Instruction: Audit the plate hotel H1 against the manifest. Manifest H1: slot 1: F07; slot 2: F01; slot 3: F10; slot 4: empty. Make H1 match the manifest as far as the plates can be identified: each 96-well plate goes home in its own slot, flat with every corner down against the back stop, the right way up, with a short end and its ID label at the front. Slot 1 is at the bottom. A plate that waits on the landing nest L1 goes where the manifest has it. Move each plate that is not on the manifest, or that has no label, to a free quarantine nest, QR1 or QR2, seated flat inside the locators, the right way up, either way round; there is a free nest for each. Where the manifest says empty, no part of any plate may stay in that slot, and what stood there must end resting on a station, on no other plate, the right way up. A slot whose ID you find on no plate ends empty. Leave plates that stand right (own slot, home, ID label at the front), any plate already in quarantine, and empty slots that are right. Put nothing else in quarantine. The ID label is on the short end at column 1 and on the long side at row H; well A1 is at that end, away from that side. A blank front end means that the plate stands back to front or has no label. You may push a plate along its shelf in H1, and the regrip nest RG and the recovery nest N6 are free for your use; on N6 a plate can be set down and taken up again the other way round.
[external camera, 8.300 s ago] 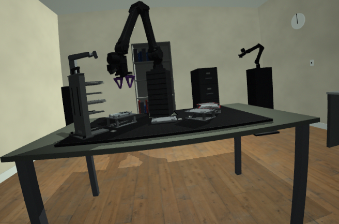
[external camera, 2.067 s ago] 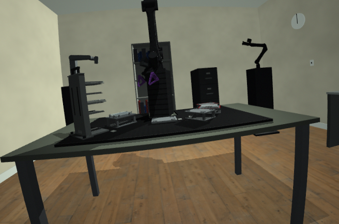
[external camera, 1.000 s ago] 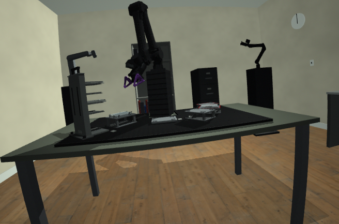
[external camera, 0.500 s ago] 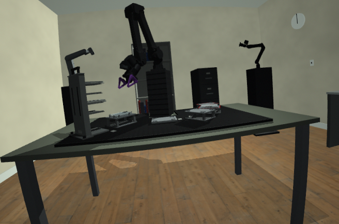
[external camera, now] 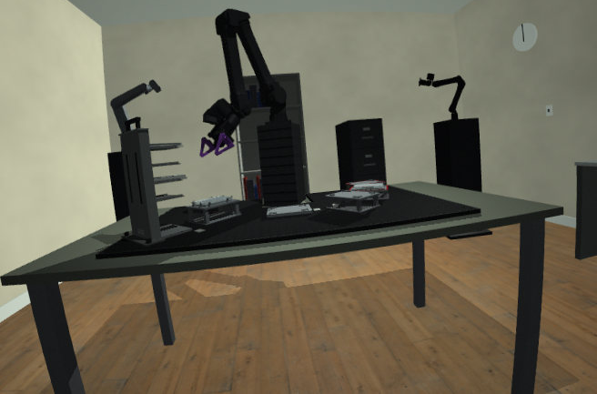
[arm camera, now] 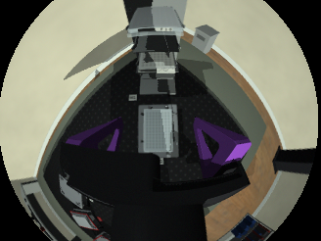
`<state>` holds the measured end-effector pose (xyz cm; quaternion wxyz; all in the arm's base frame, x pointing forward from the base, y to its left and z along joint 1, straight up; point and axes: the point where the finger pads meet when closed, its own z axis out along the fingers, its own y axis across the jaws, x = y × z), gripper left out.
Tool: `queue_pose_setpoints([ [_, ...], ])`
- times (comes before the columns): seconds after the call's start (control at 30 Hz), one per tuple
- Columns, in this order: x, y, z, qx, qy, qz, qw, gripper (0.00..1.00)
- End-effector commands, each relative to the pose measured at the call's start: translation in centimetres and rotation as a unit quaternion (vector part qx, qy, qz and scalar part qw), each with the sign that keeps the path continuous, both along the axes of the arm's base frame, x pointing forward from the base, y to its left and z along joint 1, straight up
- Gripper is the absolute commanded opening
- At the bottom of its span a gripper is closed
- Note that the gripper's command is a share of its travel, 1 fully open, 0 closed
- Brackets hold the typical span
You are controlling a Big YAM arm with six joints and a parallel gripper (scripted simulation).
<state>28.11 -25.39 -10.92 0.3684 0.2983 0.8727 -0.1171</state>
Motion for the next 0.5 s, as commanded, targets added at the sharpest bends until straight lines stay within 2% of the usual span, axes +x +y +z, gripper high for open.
queue_pose_setpoints([
  [0.0,0.7,0.2,-0.9,-0.013,0.000,0.019,1.000,1.00],
  [0.07,0.7,0.2,-0.9,-0.013,0.000,0.019,1.000,1.00],
  [0.1,0.2,0.1,-1.3,-0.011,0.002,0.014,1.000,1.00],
  [0.47,0.3,0.1,-4.9,-0.012,0.001,0.014,1.000,1.00],
])
